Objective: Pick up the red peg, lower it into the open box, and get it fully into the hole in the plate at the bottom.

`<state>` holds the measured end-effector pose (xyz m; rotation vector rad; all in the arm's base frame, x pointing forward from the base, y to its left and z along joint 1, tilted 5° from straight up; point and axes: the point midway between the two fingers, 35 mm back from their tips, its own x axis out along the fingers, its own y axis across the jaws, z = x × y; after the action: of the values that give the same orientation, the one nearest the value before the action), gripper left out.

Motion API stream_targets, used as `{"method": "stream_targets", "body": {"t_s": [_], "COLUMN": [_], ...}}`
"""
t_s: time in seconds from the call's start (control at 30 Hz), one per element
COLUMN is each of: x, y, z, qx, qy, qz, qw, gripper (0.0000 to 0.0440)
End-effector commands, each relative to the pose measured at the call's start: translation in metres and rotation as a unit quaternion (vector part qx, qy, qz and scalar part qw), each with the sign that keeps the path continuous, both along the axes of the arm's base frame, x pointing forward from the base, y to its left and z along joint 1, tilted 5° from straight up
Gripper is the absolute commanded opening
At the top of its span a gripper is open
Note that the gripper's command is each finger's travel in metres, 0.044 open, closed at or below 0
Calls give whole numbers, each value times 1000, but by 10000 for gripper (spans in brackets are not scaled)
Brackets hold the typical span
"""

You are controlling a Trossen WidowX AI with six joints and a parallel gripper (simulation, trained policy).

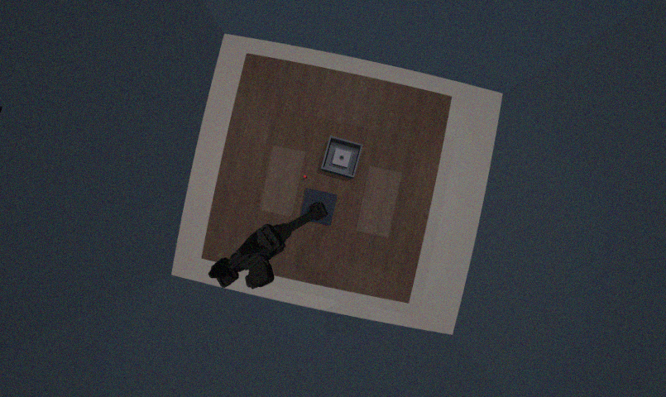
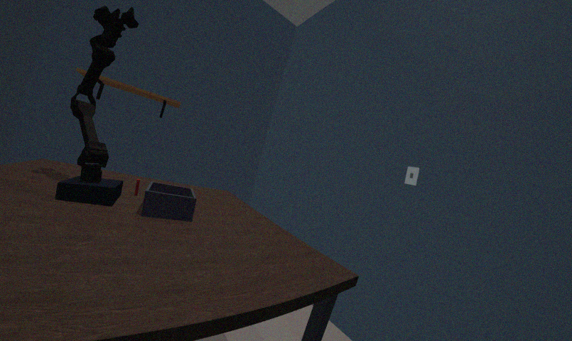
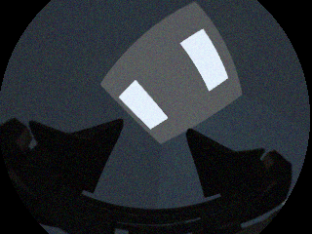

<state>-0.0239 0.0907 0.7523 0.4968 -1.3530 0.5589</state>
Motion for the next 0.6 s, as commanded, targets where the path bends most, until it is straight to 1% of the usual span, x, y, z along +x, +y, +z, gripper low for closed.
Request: {"method": "stream_targets", "body": {"t_s": [0.0,0.07,0.3,0.57], "x": [4,13,53,104], "y": [-9,-30,-108,-189], "z": [0,0,-12,-46], "qx": [11,40,148,263], "qy": [3,14,67,139], "qz": [-6,-15,-24,-34], "qw": [1000,999,986,954], "gripper": [418,440,440,440]}}
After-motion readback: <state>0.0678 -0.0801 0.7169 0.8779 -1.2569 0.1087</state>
